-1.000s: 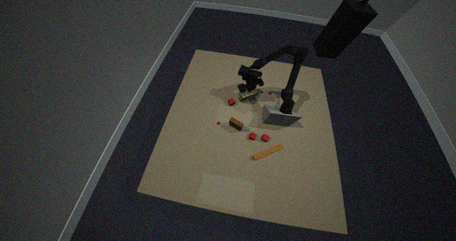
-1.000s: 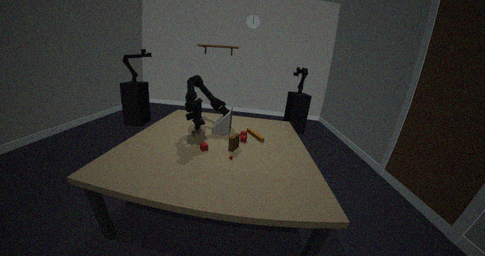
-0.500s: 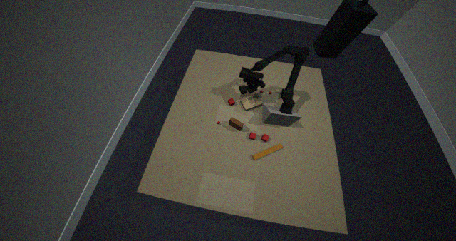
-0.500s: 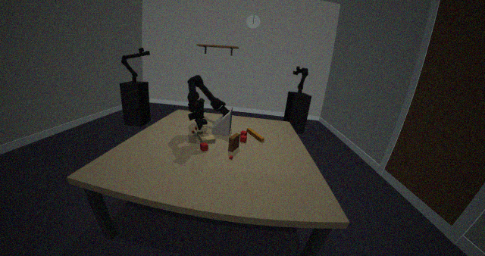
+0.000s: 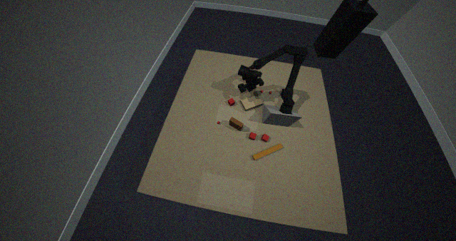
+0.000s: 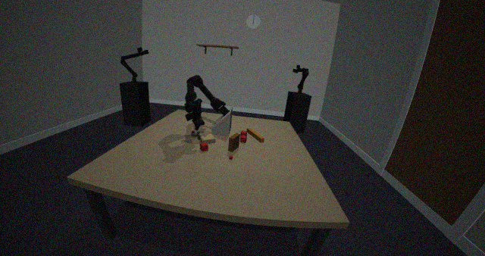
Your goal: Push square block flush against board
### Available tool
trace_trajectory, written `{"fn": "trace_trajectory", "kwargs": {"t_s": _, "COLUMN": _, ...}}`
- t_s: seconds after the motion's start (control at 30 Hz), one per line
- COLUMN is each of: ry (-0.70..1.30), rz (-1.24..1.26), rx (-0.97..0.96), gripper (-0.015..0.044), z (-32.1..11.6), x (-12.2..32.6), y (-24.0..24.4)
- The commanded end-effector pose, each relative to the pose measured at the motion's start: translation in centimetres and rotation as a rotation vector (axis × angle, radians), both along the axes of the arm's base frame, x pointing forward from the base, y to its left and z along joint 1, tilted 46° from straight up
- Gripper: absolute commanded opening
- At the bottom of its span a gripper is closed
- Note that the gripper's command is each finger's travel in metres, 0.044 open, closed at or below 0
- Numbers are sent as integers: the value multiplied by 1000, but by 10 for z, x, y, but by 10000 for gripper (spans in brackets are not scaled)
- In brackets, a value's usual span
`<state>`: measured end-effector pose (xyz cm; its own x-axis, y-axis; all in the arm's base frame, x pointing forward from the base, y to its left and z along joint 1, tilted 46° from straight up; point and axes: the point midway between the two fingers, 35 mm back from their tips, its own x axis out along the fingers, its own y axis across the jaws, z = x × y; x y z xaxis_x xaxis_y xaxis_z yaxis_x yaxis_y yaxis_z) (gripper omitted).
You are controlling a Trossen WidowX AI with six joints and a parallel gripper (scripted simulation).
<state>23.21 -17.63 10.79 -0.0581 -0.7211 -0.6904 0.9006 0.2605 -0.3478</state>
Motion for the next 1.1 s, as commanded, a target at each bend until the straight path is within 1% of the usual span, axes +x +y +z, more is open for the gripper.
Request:
{"fn": "trace_trajectory", "kwargs": {"t_s": 0.0, "ry": -4, "rz": 4, "rx": 2, "gripper": 0, "z": 6, "x": 5, "y": -4}}
{"fn": "trace_trajectory", "kwargs": {"t_s": 0.47, "ry": -5, "rz": 4, "rx": -1, "gripper": 0, "z": 19, "x": 13, "y": -18}}
{"fn": "trace_trajectory", "kwargs": {"t_s": 0.53, "ry": -2, "rz": 0, "rx": 0, "gripper": 0, "z": 23, "x": 12, "y": -7}}
{"fn": "trace_trajectory", "kwargs": {"t_s": 0.63, "ry": -4, "rz": 4, "rx": 1, "gripper": 0, "z": 48, "x": 12, "y": 19}}
{"fn": "trace_trajectory", "kwargs": {"t_s": 1.07, "ry": -4, "rz": 4, "rx": 1, "gripper": 0, "z": 50, "x": 12, "y": 21}}
